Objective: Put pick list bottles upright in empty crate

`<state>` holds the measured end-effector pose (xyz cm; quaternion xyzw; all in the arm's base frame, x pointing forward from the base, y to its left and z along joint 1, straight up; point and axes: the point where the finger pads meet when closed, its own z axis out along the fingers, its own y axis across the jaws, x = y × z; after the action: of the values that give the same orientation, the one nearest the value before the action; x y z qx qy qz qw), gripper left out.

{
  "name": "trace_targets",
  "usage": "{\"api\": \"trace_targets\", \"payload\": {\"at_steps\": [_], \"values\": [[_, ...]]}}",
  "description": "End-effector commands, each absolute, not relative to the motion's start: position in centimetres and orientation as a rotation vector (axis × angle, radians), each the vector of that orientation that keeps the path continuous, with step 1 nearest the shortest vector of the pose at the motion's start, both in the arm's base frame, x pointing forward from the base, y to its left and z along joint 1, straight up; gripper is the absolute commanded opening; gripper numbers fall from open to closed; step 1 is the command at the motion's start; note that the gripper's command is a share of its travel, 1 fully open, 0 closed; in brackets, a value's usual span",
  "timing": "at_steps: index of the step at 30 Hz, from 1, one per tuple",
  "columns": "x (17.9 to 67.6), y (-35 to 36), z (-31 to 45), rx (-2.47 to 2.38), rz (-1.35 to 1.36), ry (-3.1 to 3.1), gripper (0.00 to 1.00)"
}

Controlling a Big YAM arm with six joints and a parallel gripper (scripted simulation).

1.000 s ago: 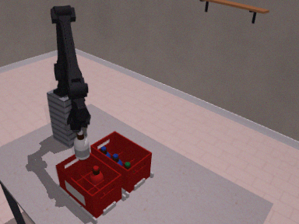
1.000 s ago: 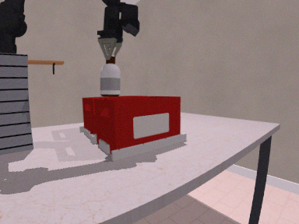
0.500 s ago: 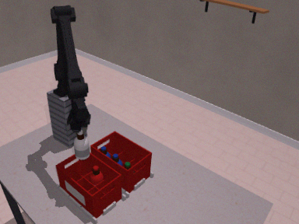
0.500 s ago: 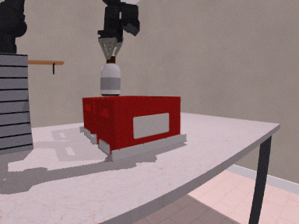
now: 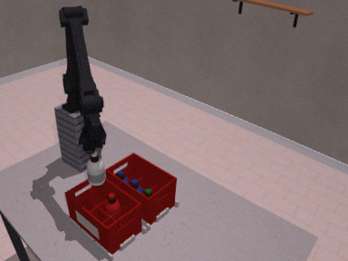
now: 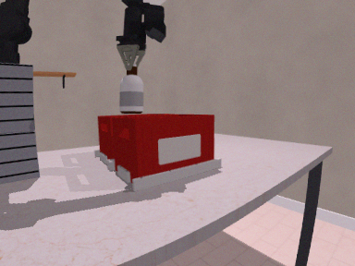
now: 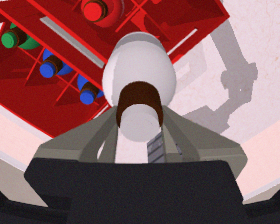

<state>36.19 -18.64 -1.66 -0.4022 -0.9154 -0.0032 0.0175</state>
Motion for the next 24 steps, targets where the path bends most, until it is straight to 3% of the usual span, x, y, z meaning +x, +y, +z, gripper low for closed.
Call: {"api": "trace_targets", "payload": {"at_steps": [1, 18, 24], "values": [[39.7, -19.1, 2.4, -1.294, -0.002, -2.942, 0.00], [38.3, -15.3, 1.0, -1.282, -0.006, -2.915, 0.00], [39.8, -15.1, 2.1, -1.298, -0.009, -2.945, 0.00]]}}
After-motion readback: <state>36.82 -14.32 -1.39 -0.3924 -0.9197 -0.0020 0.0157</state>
